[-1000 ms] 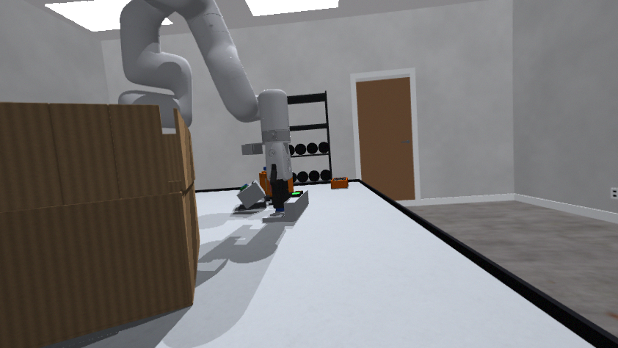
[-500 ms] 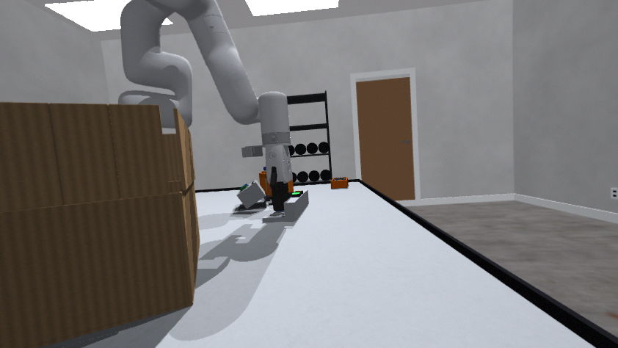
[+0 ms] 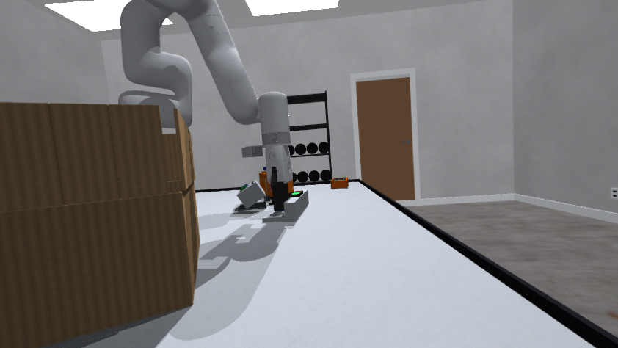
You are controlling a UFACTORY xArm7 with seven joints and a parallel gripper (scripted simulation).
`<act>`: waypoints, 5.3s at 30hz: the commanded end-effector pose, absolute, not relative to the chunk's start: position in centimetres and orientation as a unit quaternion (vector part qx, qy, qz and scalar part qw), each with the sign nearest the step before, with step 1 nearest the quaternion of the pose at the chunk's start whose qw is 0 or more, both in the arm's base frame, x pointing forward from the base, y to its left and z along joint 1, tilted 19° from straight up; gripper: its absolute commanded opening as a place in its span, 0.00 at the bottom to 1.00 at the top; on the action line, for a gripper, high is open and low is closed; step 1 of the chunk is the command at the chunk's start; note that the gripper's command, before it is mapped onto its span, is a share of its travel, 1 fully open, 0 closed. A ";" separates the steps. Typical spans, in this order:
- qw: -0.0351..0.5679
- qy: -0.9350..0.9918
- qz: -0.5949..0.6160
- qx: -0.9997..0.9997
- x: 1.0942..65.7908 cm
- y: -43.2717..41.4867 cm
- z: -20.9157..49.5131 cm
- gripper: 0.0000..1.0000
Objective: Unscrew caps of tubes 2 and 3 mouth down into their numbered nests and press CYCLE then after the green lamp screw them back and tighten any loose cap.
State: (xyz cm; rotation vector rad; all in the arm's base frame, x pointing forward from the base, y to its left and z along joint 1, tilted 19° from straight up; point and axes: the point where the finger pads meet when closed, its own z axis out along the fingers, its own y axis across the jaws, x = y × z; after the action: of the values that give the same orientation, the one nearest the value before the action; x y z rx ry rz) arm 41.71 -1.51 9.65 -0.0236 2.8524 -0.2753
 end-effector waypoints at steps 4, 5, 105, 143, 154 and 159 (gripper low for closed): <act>0.139 0.986 -0.095 -0.008 41.6 -1.3 10.7 0.00; 0.139 0.986 -0.095 -0.008 41.4 -1.2 11.2 0.00; 0.159 0.951 -0.053 0.259 30.3 29.4 12.5 0.00; 0.159 0.951 -0.053 0.259 30.5 29.2 11.6 0.46; 0.159 0.951 -0.053 0.259 30.5 29.2 11.6 0.46; 0.159 0.951 -0.053 0.259 30.5 29.2 11.6 0.46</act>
State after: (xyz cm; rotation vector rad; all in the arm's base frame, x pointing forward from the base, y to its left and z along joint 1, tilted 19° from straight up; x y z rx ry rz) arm 30.48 29.08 11.46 0.7427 2.7204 -0.1553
